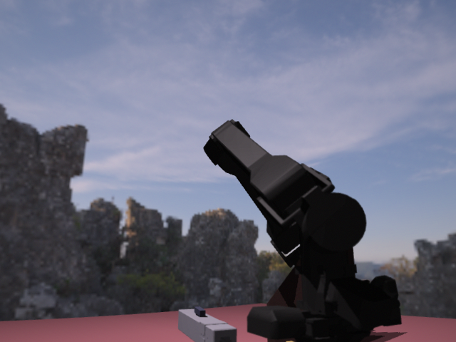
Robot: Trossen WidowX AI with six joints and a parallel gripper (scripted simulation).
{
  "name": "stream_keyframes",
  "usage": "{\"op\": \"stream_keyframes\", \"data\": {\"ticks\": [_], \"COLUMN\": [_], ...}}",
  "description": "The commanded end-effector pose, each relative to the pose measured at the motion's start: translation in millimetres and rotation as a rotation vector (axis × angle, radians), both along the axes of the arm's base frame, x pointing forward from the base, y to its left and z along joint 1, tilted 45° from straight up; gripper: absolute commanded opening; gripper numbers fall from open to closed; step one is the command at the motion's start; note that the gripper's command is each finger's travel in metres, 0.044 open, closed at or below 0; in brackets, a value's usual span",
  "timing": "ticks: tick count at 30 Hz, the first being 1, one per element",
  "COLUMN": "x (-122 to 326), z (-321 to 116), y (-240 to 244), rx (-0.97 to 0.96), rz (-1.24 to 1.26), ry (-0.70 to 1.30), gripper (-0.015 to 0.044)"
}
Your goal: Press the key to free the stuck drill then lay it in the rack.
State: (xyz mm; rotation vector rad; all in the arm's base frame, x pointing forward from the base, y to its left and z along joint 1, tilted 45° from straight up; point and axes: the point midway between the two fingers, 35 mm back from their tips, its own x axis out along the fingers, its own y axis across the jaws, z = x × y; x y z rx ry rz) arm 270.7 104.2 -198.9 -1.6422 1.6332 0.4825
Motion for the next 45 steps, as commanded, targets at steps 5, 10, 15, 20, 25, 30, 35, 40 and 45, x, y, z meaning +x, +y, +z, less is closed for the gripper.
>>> {"op": "stream_keyframes", "data": {"ticks": [5,10,15,20,25,30,35,40,45], "x": [-0.5,-0.5,-0.5,-0.5,-0.5,-0.5,-0.5,-0.5,0.0], "z": [0.1,0.2,0.2,0.2,0.2,0.2,0.2,0.2,-0.1], "y": [-8.1,-8.2,-8.2,-8.2,-8.2,-8.2,-8.2,-8.2,-0.1], "rx": [-0.014,-0.014,-0.014,-0.014,-0.014,-0.014,-0.014,-0.014,0.000], "rz": [-0.010,-0.010,-0.010,-0.010,-0.010,-0.010,-0.010,-0.010,-0.001], "ry": [0.006,0.006,0.006,0.006,0.006,0.006,0.006,0.006,0.000], "gripper": [0.0000,0.0000,0.0000,0.0000,0.0000,0.0000,0.0000,0.0000,0.0105]}}
